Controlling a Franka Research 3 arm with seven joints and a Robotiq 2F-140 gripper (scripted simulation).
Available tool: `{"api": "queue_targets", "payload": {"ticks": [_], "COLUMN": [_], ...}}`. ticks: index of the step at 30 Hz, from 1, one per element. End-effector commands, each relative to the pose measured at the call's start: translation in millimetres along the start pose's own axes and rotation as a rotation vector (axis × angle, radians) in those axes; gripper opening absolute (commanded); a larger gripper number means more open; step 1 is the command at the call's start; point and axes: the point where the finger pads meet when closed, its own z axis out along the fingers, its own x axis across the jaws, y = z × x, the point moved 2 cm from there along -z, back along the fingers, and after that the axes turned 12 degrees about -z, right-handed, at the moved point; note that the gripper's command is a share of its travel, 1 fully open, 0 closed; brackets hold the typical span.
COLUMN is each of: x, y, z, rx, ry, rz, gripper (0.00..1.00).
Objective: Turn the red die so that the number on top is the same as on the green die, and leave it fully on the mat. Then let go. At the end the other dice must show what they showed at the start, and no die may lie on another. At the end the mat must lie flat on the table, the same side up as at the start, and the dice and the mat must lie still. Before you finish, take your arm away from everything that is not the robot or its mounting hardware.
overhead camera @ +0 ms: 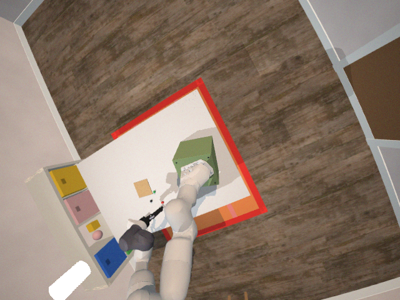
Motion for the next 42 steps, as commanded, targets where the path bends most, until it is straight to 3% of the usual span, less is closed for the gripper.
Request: {"api": "queue_targets", "payload": {"ticks": [1,42], "x": [-1.4,0.4], "y": [-0.8,-0.8], "z": [0.4,9.2], "rx": [0.003,0.005], "ry": [-0.003,0.001], "rz": [-0.174,-0.857], "gripper": [1.00,1.00]}}
